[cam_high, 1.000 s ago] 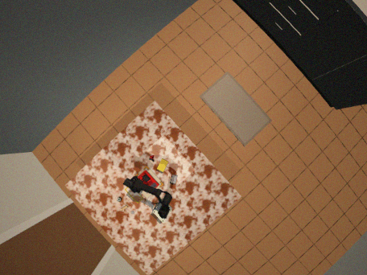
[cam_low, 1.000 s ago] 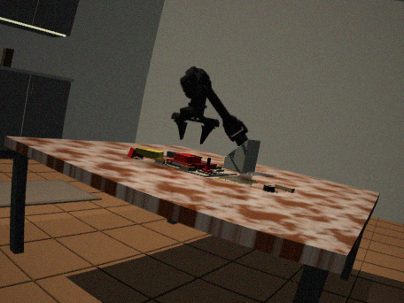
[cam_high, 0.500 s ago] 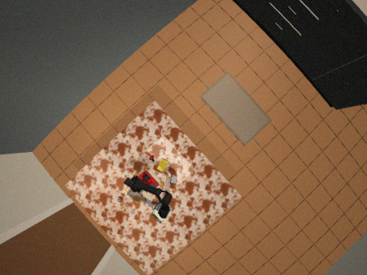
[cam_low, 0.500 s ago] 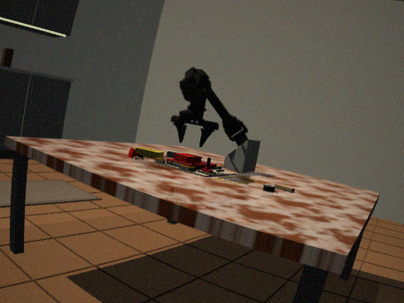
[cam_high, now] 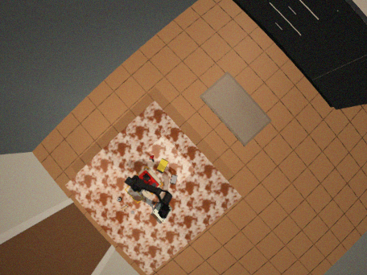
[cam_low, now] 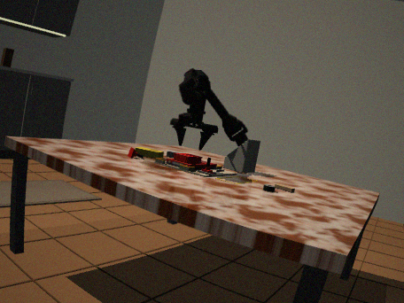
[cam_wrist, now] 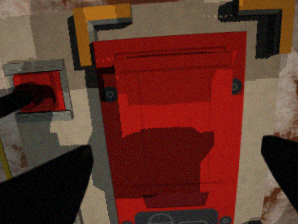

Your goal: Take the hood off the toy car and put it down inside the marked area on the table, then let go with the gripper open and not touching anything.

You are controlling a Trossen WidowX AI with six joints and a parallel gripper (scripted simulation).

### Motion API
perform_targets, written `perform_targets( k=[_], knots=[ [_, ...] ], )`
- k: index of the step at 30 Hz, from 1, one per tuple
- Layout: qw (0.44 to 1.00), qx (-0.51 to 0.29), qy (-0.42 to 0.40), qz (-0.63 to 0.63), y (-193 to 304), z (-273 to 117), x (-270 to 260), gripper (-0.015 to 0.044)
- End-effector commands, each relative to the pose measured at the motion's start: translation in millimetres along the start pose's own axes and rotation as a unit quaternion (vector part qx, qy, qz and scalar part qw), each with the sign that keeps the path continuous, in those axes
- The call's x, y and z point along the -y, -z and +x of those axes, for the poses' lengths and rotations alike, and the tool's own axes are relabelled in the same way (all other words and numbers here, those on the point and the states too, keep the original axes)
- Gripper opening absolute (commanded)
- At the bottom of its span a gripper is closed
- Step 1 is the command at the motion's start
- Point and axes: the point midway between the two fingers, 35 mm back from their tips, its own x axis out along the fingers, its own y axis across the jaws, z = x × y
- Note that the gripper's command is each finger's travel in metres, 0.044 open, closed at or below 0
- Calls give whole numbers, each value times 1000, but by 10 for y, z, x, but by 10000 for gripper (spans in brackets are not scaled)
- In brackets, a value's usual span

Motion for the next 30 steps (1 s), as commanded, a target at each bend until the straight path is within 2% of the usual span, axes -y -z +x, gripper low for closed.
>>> perform_targets(
  k=[1, 30],
  knots=[
    [1000, -1, 2, -3, 10, 48, 6, 440],
    [1000, -2, 3, -2, 24, 262, 22, 440]
  ],
)
